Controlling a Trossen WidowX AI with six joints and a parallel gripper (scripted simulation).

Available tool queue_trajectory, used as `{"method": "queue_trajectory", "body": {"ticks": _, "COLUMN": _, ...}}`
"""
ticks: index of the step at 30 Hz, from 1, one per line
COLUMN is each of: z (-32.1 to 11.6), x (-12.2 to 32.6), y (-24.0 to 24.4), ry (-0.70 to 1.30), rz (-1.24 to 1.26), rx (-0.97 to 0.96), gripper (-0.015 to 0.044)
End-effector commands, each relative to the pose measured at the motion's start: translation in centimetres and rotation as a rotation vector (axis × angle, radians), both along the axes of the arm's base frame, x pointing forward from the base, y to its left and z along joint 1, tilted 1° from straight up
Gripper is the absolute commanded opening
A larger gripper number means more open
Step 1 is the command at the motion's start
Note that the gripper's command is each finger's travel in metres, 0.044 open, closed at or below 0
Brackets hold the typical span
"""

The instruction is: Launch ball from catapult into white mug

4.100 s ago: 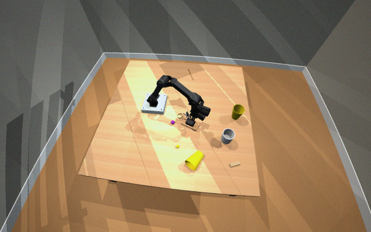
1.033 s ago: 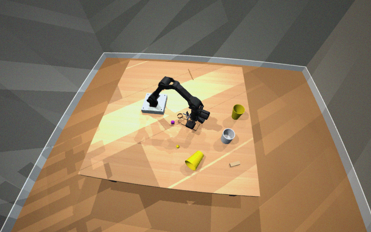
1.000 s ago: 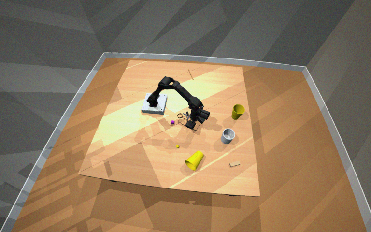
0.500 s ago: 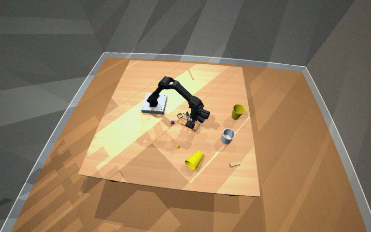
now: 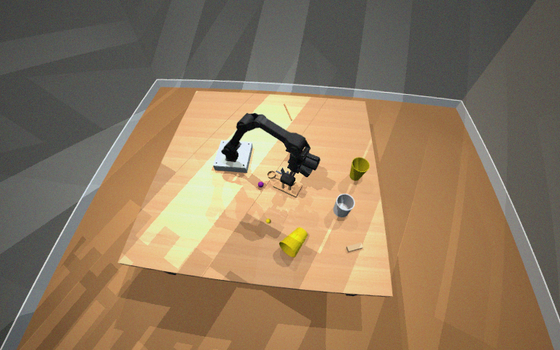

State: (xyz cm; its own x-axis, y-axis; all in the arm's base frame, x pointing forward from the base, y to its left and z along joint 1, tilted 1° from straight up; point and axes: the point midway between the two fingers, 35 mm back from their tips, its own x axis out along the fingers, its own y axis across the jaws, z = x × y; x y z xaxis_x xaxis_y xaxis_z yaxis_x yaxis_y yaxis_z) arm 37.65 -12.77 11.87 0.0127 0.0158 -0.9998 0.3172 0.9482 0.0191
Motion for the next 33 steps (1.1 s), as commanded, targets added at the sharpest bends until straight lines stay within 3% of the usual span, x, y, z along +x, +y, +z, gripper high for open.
{"method": "queue_trajectory", "body": {"ticks": 1, "z": 4.3, "x": -0.1, "y": 0.0, "ry": -0.036, "rz": 0.000, "rx": -0.013, "gripper": 0.0440}}
{"method": "queue_trajectory", "body": {"ticks": 4, "z": 5.3, "x": -0.3, "y": 0.0, "ry": -0.042, "rz": 0.000, "rx": -0.015, "gripper": 0.0440}}
{"method": "queue_trajectory", "body": {"ticks": 5, "z": 3.0, "x": -0.2, "y": -0.1, "ry": -0.014, "rz": 0.002, "rx": -0.005, "gripper": 0.0414}}
{"method": "queue_trajectory", "body": {"ticks": 10, "z": 1.6, "x": -2.6, "y": -1.1, "ry": -0.032, "rz": 0.090, "rx": -0.021, "gripper": 0.0300}}
{"method": "queue_trajectory", "body": {"ticks": 27, "z": -6.6, "x": -17.1, "y": -1.4, "ry": -0.005, "rz": 0.379, "rx": -0.012, "gripper": 0.0300}}
{"method": "queue_trajectory", "body": {"ticks": 33, "z": -7.0, "x": -17.6, "y": -1.0, "ry": -0.003, "rz": 0.390, "rx": -0.010, "gripper": 0.0300}}
